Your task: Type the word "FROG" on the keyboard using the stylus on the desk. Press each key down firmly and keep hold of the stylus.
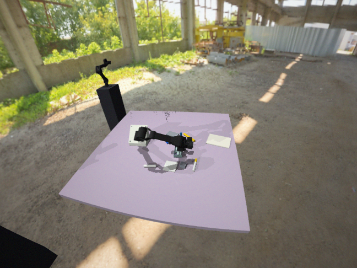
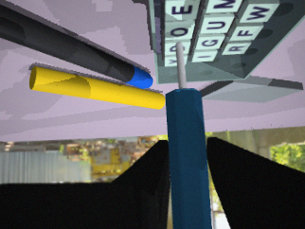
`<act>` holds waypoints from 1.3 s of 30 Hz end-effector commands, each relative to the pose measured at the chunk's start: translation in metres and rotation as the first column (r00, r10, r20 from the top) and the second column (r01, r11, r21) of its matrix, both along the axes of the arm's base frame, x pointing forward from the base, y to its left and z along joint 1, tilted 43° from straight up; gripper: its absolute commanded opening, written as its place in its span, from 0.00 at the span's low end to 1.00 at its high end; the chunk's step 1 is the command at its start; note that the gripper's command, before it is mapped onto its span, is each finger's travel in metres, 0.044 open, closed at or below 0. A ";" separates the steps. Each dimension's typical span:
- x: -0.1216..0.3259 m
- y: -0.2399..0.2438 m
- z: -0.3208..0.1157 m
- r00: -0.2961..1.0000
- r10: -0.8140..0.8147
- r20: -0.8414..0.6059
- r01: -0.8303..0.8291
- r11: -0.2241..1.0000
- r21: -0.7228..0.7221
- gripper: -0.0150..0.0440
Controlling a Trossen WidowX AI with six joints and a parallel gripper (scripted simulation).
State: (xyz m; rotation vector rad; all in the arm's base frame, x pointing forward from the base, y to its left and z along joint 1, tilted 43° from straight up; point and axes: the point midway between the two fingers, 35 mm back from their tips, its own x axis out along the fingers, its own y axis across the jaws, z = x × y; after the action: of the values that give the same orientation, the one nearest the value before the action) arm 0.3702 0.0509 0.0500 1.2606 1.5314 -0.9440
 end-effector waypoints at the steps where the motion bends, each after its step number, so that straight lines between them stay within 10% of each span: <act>1: 0.000 -0.001 -0.001 1.000 0.006 0.003 -0.006 1.000 -0.001 0.39; 39: -0.004 0.020 0.022 1.000 0.006 0.003 -0.006 1.000 0.000 0.39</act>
State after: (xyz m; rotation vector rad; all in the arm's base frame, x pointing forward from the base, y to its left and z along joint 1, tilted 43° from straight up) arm 0.3670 0.0698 0.0690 1.2482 1.5336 -0.9326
